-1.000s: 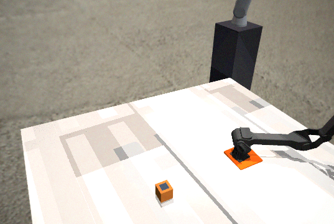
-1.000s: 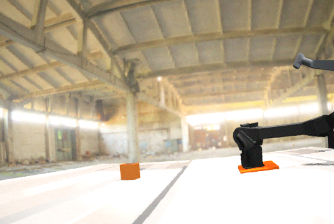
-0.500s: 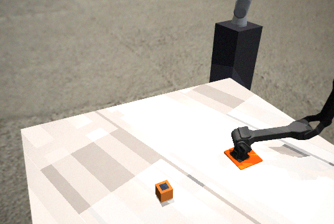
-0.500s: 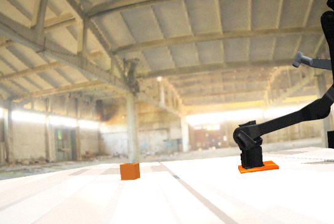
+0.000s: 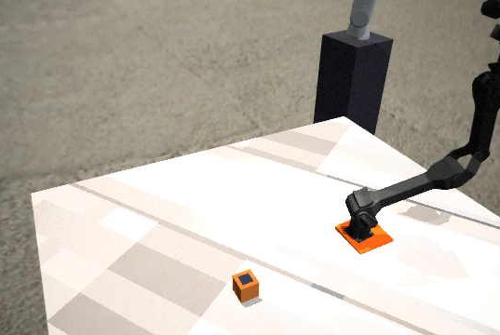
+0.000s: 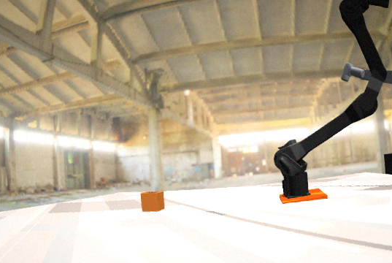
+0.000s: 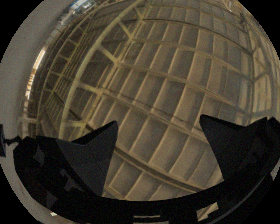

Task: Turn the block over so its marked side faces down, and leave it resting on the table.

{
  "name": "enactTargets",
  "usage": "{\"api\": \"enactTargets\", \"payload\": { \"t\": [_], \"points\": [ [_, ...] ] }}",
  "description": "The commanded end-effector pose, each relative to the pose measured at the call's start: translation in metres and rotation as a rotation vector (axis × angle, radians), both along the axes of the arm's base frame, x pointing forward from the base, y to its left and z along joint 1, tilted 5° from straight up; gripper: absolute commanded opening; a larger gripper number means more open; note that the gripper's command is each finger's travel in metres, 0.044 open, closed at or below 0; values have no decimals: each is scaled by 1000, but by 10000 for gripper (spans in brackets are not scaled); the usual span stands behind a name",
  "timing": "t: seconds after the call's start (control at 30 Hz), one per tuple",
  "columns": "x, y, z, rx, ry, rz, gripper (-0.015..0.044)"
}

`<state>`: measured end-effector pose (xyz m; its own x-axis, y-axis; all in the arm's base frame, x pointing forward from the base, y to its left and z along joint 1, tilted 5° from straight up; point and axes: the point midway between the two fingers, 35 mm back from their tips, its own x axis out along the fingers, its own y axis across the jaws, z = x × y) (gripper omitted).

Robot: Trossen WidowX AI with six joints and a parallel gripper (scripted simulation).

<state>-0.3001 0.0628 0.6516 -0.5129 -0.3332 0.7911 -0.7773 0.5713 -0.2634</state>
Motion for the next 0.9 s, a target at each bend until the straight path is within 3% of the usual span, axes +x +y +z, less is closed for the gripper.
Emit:
{"api": "enactTargets", "payload": {
  "t": [0.0,0.47,0.87],
  "points": [
    [60,-30,30,73,207,-48,440],
    [256,-109,66,210,863,-233,440],
    [446,-157,24,175,1476,-352,440]
  ]
}}
